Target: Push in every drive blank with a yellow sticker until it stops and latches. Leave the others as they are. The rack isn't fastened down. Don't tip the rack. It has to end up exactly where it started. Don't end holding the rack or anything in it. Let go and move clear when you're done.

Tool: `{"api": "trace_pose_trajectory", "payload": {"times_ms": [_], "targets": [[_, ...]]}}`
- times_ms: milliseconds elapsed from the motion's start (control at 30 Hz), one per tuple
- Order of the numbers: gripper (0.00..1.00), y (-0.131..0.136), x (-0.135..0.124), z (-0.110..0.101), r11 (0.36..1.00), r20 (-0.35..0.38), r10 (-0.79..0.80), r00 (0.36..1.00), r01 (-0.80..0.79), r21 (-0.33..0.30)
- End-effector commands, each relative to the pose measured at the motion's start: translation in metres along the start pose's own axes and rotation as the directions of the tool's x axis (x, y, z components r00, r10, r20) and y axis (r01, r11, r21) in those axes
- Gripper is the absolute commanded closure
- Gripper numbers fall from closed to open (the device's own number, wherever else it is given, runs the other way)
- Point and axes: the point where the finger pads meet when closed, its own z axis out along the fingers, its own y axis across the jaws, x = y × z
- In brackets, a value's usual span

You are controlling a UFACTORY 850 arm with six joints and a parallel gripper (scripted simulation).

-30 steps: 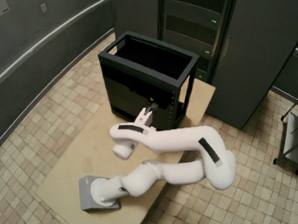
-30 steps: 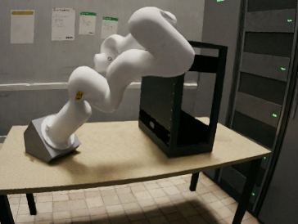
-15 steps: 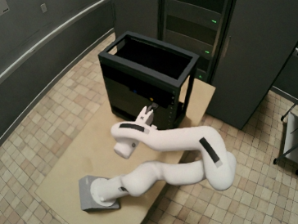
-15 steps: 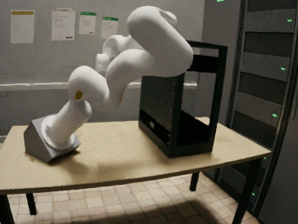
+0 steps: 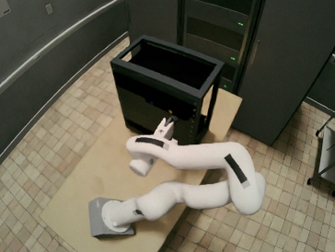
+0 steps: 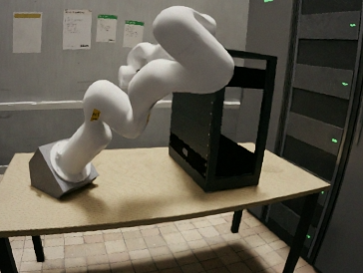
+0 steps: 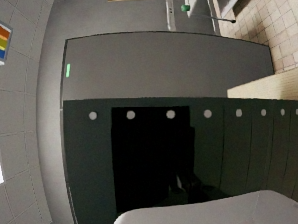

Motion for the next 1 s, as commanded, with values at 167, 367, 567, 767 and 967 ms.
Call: {"api": "trace_pose_trajectory", "payload": {"times_ms": [167, 367, 567, 767, 967], "targets": [[1.0, -0.0006, 0.0, 0.0017, 1.0, -0.001, 0.001, 1.0, -0.001, 0.001], [1.0, -0.0006, 0.0001, 0.0038, 1.0, -0.001, 0.001, 1.0, -0.001, 0.001], [1.0, -0.0006, 0.0001, 0.0041, 1.0, -0.001, 0.001, 1.0, -0.001, 0.001], [1.0, -0.0007, 0.0002, 0.0053, 1.0, -0.001, 0.001, 1.0, -0.001, 0.001], [1.0, -0.0007, 0.0002, 0.007, 1.0, -0.001, 0.001, 1.0, -0.001, 0.001]]}}
